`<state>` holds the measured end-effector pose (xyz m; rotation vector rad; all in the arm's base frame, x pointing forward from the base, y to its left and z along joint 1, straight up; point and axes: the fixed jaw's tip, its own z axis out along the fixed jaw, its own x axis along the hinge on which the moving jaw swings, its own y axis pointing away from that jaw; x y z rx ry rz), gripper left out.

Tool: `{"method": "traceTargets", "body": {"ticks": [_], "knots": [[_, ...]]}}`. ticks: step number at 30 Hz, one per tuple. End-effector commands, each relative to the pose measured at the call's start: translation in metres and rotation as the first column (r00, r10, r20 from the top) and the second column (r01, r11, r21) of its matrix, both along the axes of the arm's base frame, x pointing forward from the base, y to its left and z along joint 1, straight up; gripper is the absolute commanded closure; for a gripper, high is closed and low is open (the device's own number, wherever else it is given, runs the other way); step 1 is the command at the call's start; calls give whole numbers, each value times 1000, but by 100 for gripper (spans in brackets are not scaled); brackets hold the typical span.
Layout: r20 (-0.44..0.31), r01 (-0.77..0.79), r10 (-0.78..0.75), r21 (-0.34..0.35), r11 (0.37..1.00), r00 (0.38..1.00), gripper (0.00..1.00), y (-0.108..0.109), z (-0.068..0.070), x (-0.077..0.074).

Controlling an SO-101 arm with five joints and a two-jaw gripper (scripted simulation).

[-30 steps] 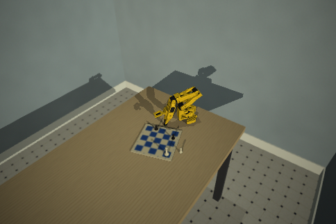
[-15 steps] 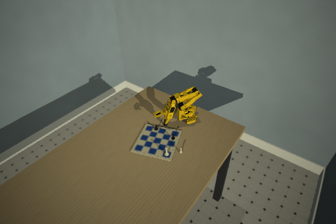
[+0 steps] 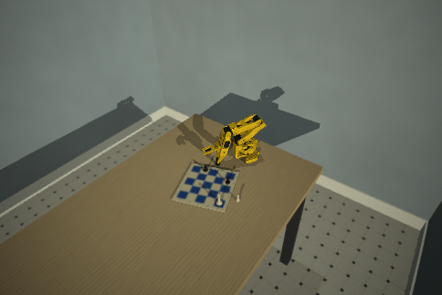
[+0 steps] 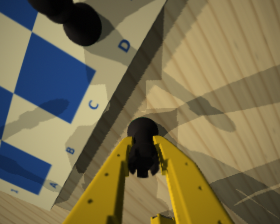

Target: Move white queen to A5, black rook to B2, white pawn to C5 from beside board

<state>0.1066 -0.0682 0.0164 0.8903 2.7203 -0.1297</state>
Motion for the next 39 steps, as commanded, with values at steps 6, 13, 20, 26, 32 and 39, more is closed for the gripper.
{"method": "traceTargets", "body": {"ticks": [6, 13, 20, 26, 32, 39], "knots": [[-14, 1, -1, 4, 1000, 1000, 100, 0, 6, -4], [-15, 1, -1, 4, 1000, 1000, 100, 0, 22, -4], [-15, 1, -1, 4, 1000, 1000, 100, 0, 40, -4], [-15, 1, -1, 4, 1000, 1000, 100, 0, 49, -4], [-15, 1, -1, 4, 1000, 1000, 100, 0, 59, -4], [-15, 1, -1, 4, 1000, 1000, 100, 0, 62, -4]]}}
